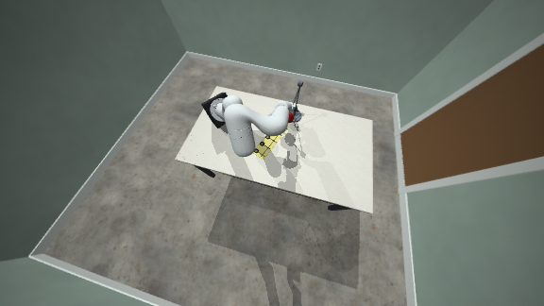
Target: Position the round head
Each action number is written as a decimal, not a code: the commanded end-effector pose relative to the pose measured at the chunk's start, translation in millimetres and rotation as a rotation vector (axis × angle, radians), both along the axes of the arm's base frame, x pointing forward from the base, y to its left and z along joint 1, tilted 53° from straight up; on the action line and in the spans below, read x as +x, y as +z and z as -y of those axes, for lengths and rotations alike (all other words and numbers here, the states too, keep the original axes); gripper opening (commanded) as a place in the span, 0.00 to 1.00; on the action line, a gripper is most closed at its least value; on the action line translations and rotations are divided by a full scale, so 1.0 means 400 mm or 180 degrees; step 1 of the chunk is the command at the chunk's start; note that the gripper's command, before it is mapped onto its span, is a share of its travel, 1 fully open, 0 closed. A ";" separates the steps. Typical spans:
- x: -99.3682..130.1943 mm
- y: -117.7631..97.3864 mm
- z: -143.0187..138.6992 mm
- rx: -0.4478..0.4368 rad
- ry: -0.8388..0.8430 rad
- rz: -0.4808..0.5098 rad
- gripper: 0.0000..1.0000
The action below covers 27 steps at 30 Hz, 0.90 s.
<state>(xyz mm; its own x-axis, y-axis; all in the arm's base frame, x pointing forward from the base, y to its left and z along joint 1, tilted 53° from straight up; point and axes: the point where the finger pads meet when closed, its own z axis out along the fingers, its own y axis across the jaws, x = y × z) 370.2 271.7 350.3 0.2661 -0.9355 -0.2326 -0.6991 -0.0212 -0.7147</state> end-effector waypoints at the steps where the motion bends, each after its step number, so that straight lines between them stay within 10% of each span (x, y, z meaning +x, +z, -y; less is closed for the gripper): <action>1: 0.023 -0.019 -0.012 0.0077 0.0035 0.0059 1.00; 27: 0.098 -0.082 -0.053 0.0073 0.0007 0.0098 1.00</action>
<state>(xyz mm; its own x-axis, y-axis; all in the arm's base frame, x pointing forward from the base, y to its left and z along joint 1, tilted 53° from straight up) 404.1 289.9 320.9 0.2653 -0.9353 -0.2341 -0.6838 -0.0114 -0.7296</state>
